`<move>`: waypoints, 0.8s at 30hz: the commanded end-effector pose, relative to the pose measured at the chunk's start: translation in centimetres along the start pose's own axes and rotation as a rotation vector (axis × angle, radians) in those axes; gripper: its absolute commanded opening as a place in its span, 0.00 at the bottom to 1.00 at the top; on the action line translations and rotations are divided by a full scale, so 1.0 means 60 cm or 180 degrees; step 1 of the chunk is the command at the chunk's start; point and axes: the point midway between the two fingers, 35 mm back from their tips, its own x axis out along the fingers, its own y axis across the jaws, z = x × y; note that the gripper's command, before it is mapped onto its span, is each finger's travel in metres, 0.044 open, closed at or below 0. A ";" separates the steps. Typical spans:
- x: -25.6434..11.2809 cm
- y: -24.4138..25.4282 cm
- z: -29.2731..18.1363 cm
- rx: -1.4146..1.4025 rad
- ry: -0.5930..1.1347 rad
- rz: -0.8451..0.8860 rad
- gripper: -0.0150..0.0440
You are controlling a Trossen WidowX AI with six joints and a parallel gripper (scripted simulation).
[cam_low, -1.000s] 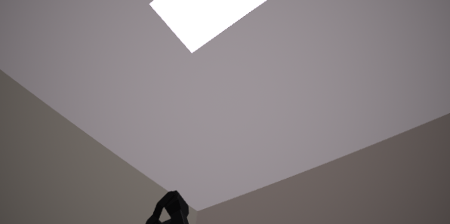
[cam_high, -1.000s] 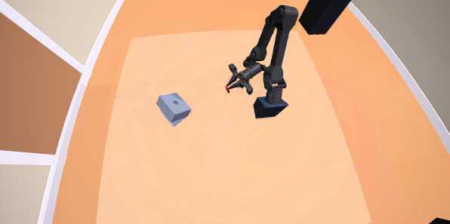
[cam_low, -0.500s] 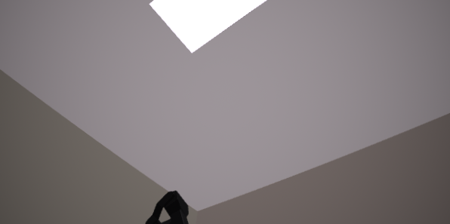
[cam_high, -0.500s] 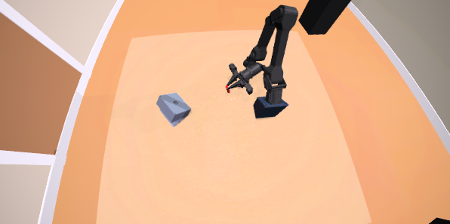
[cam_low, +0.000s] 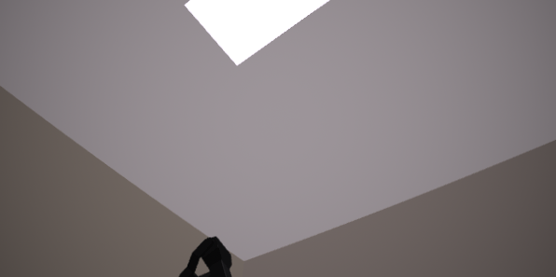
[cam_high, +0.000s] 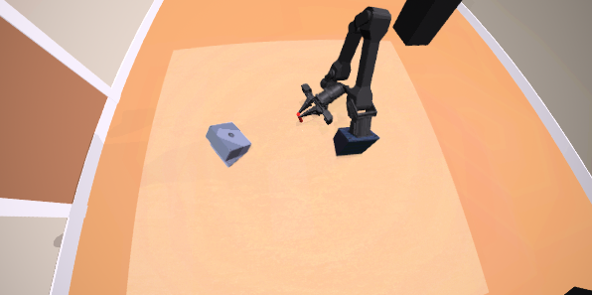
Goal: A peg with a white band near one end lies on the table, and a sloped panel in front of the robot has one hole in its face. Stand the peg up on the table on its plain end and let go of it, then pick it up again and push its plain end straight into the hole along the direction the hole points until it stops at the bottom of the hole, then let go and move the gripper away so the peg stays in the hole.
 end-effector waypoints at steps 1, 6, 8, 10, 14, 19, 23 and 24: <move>-0.002 0.000 0.002 0.0001 -0.0001 0.0000 0.34; -0.003 0.000 0.004 -0.0012 0.0006 -0.0001 0.34; -0.004 0.000 0.005 -0.0018 0.0010 -0.0001 0.34; -0.005 0.000 0.005 -0.0023 0.0015 0.0000 0.34; -0.006 0.000 0.006 -0.0033 0.0030 0.0001 0.34; -0.007 0.000 0.007 -0.0044 0.0048 0.0002 0.34; -0.008 0.000 0.007 -0.0052 0.0062 0.0002 0.34; -0.008 0.000 0.007 -0.0054 0.0066 0.0002 0.34</move>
